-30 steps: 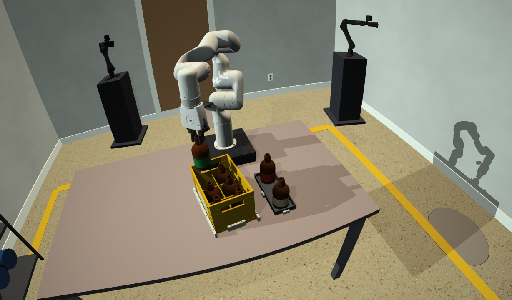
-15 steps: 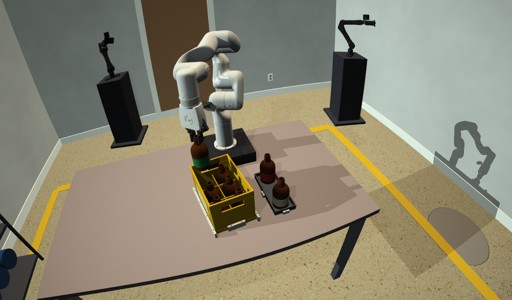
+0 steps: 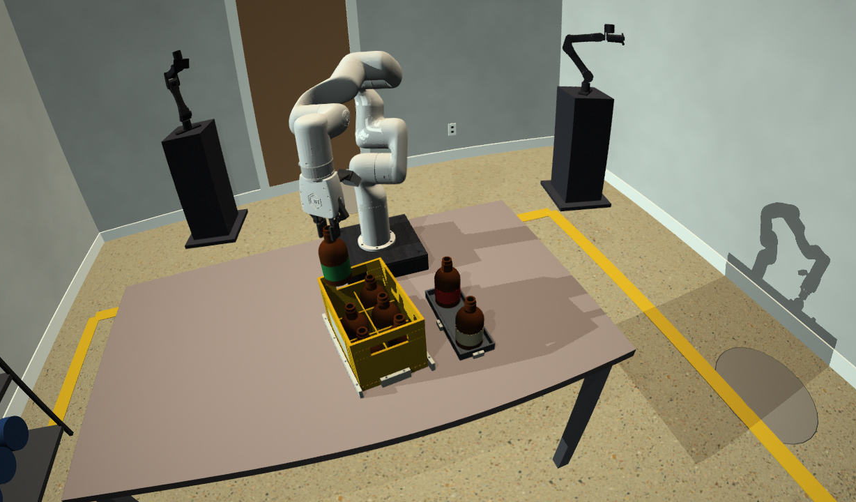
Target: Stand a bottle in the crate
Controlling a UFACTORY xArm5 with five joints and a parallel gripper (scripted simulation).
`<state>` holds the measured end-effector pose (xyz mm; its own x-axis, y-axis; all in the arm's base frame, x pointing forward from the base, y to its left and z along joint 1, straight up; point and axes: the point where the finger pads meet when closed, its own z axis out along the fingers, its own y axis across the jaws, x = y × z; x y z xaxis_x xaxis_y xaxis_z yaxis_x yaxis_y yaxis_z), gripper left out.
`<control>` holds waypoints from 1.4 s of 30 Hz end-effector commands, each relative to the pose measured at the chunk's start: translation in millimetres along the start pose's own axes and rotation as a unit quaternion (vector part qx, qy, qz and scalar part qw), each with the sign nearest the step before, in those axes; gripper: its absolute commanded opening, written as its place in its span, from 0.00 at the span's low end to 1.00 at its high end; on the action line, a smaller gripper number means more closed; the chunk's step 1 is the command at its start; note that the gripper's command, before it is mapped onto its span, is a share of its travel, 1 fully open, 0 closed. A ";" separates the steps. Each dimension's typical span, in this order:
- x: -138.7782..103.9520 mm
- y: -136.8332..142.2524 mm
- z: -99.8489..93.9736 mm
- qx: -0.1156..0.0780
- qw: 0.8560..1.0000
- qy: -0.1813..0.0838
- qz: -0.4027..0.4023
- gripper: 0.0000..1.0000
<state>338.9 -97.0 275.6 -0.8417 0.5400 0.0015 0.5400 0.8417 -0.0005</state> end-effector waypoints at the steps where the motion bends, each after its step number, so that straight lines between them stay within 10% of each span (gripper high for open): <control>1: -0.8 0.2 -1.4 -0.001 1.000 -0.002 0.000 0.00; 42: -1.2 -0.2 17.6 -0.001 1.000 -0.002 0.000 0.00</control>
<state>338.9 -97.4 260.4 -0.8417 0.5399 0.0018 0.5399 0.8417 -0.0006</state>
